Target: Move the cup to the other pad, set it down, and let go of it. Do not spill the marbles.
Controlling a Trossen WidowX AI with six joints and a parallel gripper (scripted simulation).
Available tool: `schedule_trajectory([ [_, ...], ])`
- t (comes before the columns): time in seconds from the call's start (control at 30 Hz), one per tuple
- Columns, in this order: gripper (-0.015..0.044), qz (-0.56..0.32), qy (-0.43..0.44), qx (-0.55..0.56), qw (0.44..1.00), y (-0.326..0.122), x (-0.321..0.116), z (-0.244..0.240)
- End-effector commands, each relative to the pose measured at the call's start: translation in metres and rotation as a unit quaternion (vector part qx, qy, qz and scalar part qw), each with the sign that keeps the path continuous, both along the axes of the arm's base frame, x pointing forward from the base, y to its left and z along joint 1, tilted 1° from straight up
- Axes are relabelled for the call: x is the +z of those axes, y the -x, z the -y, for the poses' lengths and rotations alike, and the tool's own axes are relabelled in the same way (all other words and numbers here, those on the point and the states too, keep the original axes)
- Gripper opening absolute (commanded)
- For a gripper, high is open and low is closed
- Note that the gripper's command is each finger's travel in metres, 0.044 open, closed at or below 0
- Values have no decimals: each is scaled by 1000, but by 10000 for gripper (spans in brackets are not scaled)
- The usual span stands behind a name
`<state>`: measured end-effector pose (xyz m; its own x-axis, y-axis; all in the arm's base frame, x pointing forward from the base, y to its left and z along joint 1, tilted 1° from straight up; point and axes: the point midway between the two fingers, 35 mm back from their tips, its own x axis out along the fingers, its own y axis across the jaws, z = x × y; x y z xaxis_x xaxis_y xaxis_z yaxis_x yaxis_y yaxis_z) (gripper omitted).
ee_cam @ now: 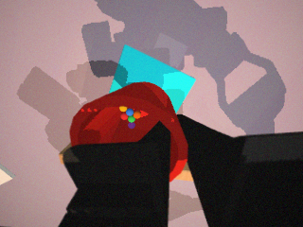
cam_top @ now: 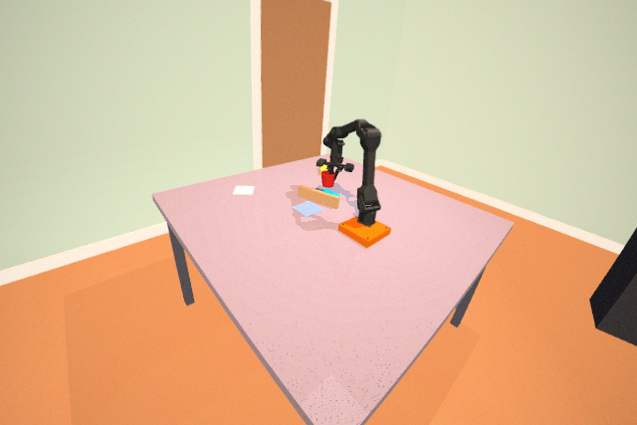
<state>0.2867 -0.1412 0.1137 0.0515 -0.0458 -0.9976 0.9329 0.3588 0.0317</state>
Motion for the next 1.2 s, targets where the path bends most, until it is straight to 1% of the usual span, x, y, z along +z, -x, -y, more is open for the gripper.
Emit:
schedule_trajectory([
  [0.0, 0, -3, -4, 2, 1000, 0, -9, -1],
  [0.97, 0, -4, -4, 2, 1000, -1, -48, 0],
  [1.17, 0, -4, -4, 2, 1000, -1, -50, 0],
])
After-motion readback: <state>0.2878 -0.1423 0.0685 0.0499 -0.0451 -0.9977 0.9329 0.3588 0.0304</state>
